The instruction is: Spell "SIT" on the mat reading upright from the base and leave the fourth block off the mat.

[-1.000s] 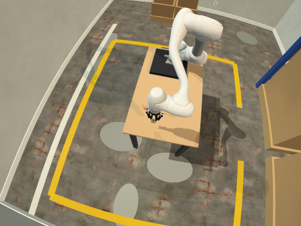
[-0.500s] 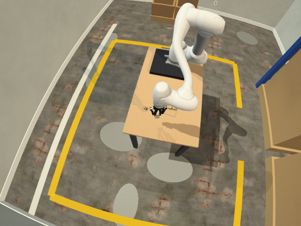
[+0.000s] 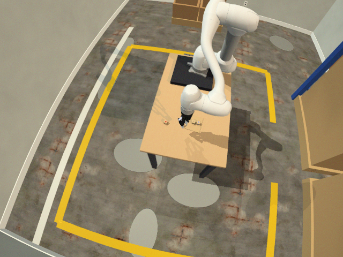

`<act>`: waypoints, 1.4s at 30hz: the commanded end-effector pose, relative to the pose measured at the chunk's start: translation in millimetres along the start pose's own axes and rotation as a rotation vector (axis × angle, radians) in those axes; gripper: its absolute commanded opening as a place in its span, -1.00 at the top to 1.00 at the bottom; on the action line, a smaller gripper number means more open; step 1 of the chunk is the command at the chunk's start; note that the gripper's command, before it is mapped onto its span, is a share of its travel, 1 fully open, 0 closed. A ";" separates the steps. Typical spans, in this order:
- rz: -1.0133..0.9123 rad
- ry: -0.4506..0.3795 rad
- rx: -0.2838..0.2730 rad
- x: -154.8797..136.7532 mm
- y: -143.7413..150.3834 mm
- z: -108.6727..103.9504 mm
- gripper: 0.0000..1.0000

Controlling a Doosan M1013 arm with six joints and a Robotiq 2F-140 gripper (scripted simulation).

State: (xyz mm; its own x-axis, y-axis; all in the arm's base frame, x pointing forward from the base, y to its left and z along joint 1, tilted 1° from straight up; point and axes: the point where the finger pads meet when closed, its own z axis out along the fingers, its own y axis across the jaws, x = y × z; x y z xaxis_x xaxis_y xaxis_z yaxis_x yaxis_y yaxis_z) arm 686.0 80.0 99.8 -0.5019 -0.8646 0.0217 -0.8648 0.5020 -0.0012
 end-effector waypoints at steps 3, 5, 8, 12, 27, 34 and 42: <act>-0.182 -0.007 -0.002 8.3 22.0 -0.4 0.74; -0.254 -0.007 -0.001 11.8 30.9 -0.3 0.74; -0.360 -0.007 -0.001 17.1 44.0 0.1 0.74; -0.502 -0.007 0.000 24.5 61.6 0.9 0.74; -0.749 -0.007 0.001 38.1 92.3 3.1 0.74; -0.749 -0.007 0.001 38.1 92.3 3.1 0.74; -0.750 -0.008 0.000 38.1 92.3 8.9 0.74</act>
State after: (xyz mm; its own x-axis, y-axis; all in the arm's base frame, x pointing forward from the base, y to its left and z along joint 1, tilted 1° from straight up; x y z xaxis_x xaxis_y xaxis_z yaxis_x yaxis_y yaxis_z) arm 587.0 93.3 94.4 0.2219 -0.9750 0.0101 -0.9750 -0.2217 0.0109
